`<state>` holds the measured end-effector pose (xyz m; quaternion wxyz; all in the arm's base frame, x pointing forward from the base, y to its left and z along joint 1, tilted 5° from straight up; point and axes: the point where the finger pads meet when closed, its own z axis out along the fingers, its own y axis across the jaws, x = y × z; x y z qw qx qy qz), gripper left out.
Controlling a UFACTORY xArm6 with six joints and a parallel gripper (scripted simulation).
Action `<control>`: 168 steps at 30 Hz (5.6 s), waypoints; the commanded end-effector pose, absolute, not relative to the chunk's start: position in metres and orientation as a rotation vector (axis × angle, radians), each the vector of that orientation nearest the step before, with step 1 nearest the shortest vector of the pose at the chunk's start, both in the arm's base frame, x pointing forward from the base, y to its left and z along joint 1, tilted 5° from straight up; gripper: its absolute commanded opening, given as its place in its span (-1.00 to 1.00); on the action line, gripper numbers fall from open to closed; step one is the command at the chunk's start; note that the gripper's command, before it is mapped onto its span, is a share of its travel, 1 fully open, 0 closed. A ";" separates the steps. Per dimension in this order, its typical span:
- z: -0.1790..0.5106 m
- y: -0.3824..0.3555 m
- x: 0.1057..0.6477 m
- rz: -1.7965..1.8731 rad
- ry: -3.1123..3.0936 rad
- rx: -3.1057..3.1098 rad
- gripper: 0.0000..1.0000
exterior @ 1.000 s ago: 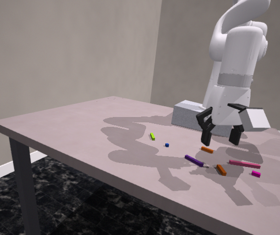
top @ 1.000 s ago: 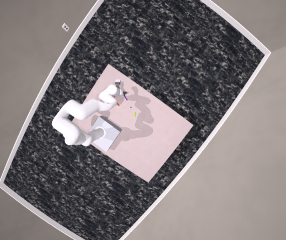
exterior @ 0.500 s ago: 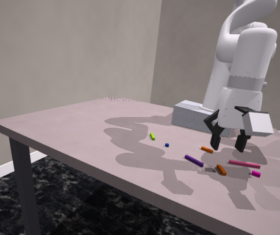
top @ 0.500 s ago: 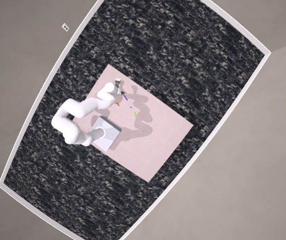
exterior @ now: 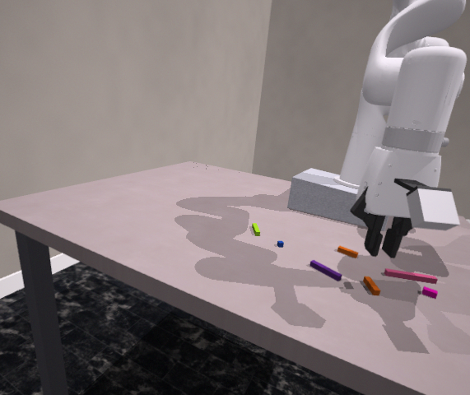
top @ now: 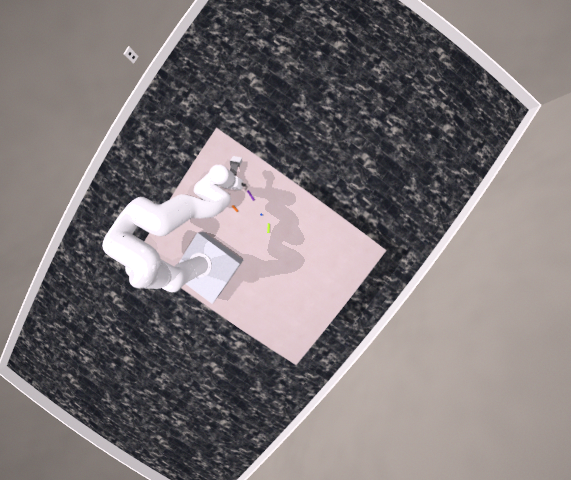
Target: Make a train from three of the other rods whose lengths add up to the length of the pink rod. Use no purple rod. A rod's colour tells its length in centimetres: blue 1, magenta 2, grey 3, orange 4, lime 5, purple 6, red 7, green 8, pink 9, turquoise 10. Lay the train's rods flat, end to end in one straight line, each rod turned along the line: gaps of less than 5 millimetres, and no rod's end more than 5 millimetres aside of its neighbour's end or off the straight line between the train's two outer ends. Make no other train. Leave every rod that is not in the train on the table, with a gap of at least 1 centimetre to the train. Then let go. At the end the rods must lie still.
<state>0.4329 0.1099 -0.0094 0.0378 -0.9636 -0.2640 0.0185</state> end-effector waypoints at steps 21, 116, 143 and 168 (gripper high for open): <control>-0.008 0.110 0.435 0.050 -0.809 -2.957 -0.51; -0.060 0.115 0.433 0.052 -0.799 -2.961 -0.51; -0.060 0.116 0.435 0.052 -0.799 -2.961 -0.51; -0.060 0.116 0.435 0.052 -0.799 -2.961 -0.51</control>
